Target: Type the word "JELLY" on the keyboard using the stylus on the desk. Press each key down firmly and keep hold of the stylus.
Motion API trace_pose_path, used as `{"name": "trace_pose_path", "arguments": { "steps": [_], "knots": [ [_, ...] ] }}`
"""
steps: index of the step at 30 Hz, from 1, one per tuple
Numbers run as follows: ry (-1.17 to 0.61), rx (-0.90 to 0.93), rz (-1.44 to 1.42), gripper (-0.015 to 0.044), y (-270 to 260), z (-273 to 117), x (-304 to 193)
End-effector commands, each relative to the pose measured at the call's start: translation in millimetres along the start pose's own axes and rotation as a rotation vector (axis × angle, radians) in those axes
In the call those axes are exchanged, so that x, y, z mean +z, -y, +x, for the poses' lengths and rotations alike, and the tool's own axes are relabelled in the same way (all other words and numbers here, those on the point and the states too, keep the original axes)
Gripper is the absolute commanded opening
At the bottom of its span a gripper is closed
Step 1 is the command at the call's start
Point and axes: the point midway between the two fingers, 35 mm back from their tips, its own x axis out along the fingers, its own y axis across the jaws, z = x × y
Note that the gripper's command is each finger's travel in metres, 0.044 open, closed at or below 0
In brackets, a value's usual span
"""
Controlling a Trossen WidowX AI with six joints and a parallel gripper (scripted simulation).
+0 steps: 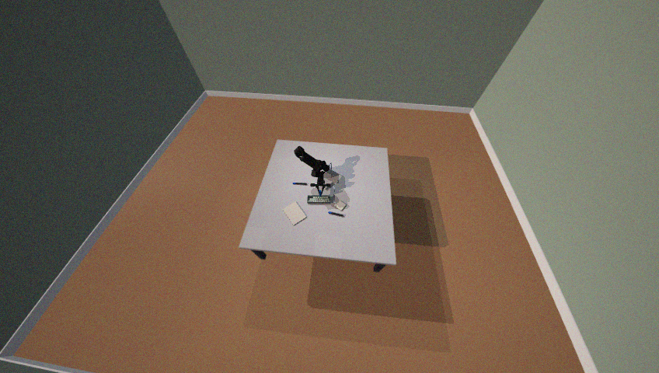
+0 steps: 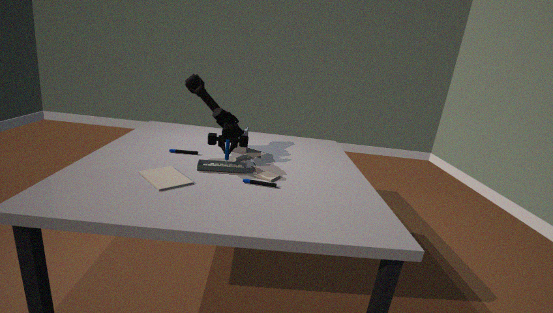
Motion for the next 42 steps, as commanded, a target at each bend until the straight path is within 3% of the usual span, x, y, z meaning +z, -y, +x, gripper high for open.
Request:
{"name": "trace_pose_path", "arguments": {
  "steps": [1, 24, 27, 30, 42],
  "knots": [
    [-0.003, 0.002, -0.005, 0.0081, -0.6, -1.0, 1.0],
    [-0.006, 0.010, -0.014, 0.0085, -2.6, -19.2, 29.9],
    [-0.006, 0.010, -0.014, 0.0065, -2.6, -19.2, 29.9],
    [-0.004, 0.007, -0.010, 0.0000, -1.8, -19.4, 31.2],
    [-0.002, 0.002, -0.004, 0.0000, -0.6, -10.3, 16.3]
  ]
}}
